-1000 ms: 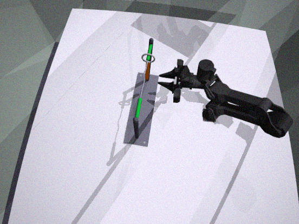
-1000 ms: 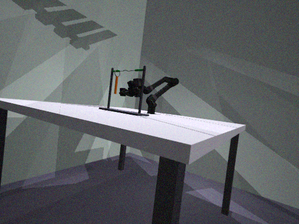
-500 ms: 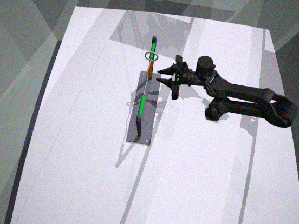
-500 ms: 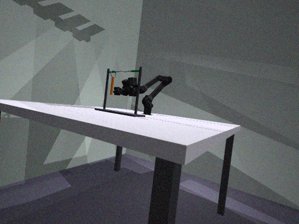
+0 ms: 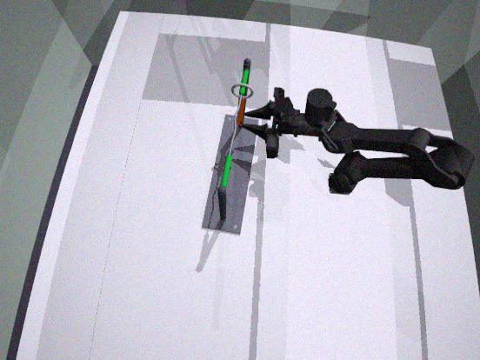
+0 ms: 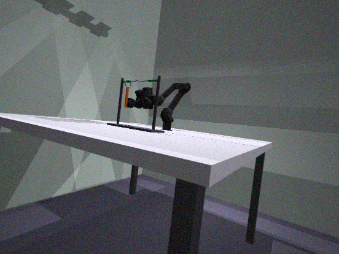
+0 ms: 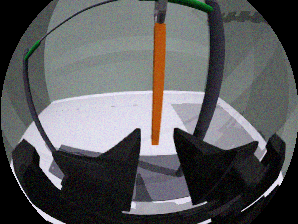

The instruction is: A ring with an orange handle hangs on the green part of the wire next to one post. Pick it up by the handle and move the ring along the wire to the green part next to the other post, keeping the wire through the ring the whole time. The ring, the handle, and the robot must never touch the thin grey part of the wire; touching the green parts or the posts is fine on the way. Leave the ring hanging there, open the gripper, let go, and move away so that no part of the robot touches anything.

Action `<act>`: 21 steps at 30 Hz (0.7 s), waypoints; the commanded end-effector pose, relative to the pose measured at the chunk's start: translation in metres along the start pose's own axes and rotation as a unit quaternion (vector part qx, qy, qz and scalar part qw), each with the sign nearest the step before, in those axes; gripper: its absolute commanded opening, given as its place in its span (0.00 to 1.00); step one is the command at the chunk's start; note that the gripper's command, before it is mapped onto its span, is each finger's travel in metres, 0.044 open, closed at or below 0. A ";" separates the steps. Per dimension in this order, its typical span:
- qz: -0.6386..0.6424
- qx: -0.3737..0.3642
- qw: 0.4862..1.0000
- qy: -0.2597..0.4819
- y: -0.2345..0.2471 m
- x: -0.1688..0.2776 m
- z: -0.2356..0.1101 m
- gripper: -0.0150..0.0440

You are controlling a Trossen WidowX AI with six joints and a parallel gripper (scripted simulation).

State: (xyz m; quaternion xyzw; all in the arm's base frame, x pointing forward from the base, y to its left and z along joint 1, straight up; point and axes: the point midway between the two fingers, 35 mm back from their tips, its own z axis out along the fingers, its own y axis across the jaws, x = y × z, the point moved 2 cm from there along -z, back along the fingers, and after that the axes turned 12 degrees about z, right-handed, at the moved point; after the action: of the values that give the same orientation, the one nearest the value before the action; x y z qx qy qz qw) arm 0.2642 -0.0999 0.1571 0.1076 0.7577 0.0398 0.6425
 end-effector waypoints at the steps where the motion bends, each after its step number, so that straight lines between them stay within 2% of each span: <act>1: -0.001 0.000 1.000 -0.007 0.000 -0.006 0.007 0.53; 21: -0.001 0.000 1.000 -0.008 0.000 -0.003 0.038 0.53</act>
State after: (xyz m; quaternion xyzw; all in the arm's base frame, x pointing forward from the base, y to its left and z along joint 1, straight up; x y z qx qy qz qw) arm 0.2952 -0.1021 0.1504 0.1074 0.7569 0.0397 0.6434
